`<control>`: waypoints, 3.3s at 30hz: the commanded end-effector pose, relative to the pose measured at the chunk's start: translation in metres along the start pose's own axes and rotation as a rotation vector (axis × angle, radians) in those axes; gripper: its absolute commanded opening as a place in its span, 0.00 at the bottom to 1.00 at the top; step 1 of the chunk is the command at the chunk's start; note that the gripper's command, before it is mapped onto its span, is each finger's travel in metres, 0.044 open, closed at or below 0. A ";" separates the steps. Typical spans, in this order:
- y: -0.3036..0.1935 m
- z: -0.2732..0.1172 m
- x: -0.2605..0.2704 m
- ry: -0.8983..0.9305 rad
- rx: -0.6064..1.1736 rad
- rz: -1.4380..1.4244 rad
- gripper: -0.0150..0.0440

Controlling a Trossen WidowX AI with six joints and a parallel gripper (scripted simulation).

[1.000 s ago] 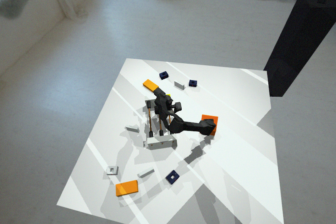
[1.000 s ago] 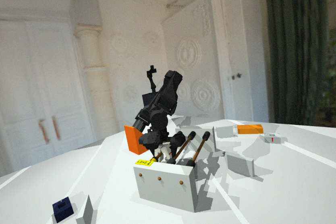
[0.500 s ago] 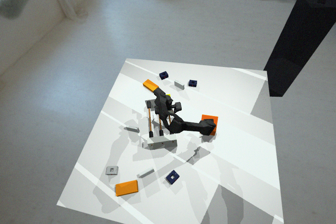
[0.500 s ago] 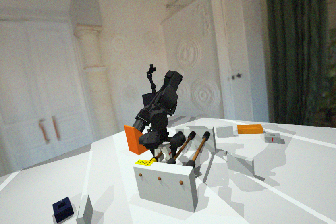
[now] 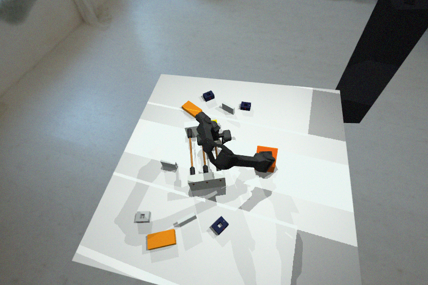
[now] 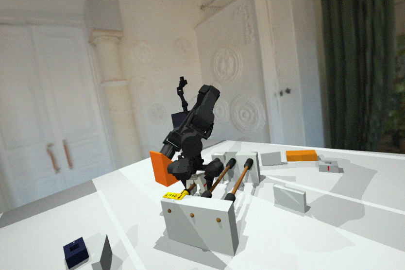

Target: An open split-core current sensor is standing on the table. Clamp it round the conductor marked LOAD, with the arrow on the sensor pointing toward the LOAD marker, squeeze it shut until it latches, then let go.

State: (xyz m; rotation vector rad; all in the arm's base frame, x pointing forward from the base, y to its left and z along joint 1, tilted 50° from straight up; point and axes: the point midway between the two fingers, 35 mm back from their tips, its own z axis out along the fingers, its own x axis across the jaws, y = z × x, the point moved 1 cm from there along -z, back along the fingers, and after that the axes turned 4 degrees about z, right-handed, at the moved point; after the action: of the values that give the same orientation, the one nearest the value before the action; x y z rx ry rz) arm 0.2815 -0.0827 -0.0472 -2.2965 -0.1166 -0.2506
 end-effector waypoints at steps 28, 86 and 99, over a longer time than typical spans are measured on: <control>0.000 -0.012 -0.001 -0.001 0.008 0.011 0.52; 0.000 -0.014 -0.001 -0.001 0.008 0.017 0.25; 0.000 -0.013 -0.001 -0.001 0.006 0.013 0.43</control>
State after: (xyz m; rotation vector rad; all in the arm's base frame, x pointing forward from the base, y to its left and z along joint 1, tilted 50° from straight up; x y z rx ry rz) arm 0.2786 -0.0922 -0.0397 -2.2907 -0.1017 -0.2413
